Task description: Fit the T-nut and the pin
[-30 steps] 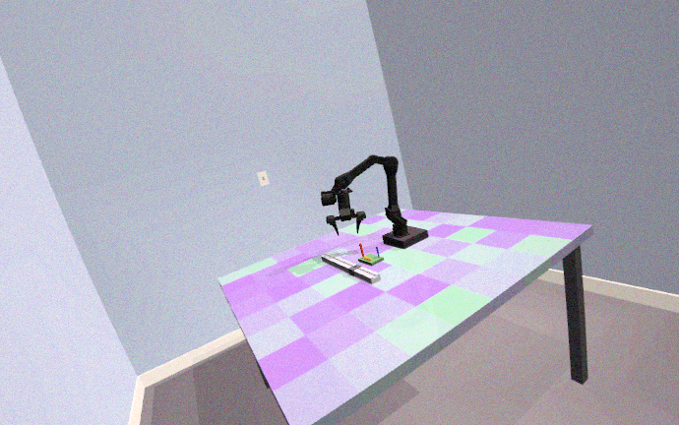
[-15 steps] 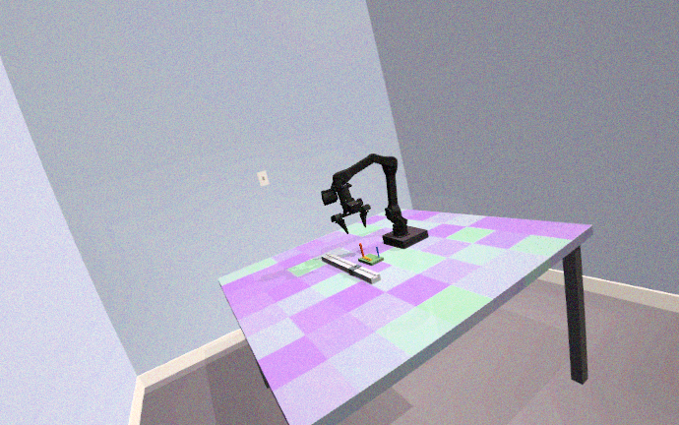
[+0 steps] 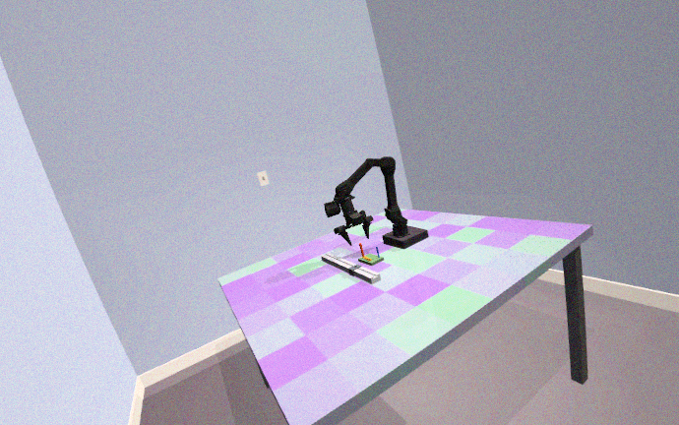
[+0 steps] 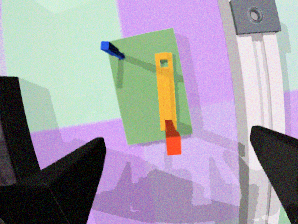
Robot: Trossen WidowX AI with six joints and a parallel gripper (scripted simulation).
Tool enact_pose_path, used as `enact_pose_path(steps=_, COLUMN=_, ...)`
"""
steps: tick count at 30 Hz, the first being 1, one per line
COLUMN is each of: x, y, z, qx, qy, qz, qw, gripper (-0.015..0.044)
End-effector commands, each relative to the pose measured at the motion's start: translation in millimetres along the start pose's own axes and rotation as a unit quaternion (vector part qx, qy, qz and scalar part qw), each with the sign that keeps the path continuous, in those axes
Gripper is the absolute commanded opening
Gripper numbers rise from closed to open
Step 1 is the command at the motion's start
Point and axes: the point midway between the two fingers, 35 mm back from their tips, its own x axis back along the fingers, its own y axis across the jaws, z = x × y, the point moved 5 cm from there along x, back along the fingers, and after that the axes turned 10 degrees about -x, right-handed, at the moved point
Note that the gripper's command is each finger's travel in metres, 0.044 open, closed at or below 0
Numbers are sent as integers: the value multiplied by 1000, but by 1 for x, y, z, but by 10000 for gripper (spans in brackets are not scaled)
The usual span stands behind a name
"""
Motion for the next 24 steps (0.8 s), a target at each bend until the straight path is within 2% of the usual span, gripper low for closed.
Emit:
enact_pose_path(steps=1, x=-8, y=1, z=2, qx=-3, qy=-2, qz=-5, qw=1000, gripper=440)
enact_pose_path(steps=24, x=-44, y=0, z=11, qx=-3, qy=-2, qz=-5, qw=1000, gripper=440)
